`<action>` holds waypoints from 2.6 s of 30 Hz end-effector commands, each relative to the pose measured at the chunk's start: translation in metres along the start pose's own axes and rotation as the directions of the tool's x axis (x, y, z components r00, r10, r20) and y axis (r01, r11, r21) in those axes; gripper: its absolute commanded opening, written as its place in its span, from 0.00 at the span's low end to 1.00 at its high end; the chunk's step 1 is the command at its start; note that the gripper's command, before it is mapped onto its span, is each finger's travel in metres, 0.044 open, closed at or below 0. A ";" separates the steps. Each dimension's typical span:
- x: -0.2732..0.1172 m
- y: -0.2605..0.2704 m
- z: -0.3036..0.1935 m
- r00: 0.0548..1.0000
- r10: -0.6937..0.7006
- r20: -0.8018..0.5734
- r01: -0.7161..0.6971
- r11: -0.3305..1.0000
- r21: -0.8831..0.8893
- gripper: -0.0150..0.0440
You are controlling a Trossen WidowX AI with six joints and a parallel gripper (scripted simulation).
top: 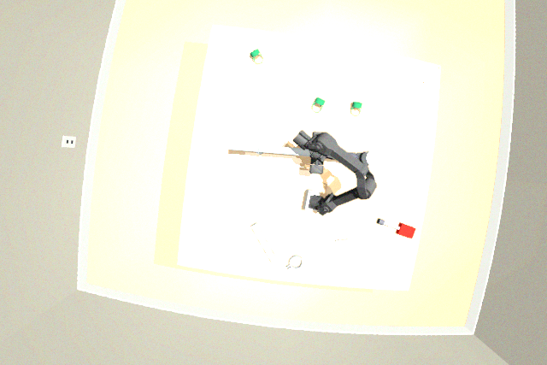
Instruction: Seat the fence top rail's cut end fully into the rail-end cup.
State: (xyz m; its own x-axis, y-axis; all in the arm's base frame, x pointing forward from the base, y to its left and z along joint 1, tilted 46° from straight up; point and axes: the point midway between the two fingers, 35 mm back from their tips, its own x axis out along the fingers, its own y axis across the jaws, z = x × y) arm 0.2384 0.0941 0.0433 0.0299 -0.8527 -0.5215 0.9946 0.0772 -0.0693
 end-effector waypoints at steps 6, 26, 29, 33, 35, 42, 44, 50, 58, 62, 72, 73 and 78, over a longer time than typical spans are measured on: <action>0.001 0.000 0.004 1.000 0.002 0.001 -0.002 1.000 0.000 0.25; 0.000 0.000 0.004 1.000 -0.001 0.005 0.001 1.000 0.002 0.25; 0.000 -0.001 0.004 1.000 -0.001 0.006 0.001 1.000 0.002 0.25; 0.000 -0.001 0.004 1.000 -0.001 0.007 0.001 1.000 0.002 0.25; 0.000 -0.001 0.004 1.000 -0.001 0.008 0.001 1.000 0.003 0.25; -0.001 -0.001 0.005 1.000 -0.001 0.010 0.001 1.000 0.003 0.25; -0.001 -0.001 0.005 1.000 -0.002 0.011 0.001 1.000 0.004 0.25; -0.002 -0.001 0.005 1.000 -0.002 0.013 0.002 1.000 0.004 0.25; -0.002 -0.002 0.006 1.000 -0.002 0.015 0.002 1.000 0.005 0.25; -0.002 -0.002 0.006 1.000 -0.002 0.016 0.002 1.000 0.006 0.25; -0.003 -0.002 0.007 1.000 -0.002 0.019 0.002 1.000 0.006 0.25; -0.003 -0.002 0.007 1.000 -0.002 0.019 0.002 1.000 0.006 0.25; -0.003 -0.002 0.008 1.000 -0.002 0.021 0.002 1.000 0.006 0.25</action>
State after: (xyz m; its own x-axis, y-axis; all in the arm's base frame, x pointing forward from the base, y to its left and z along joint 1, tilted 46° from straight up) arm 0.2372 0.0929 0.0490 0.0252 -0.8594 -0.5107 0.9952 0.0698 -0.0684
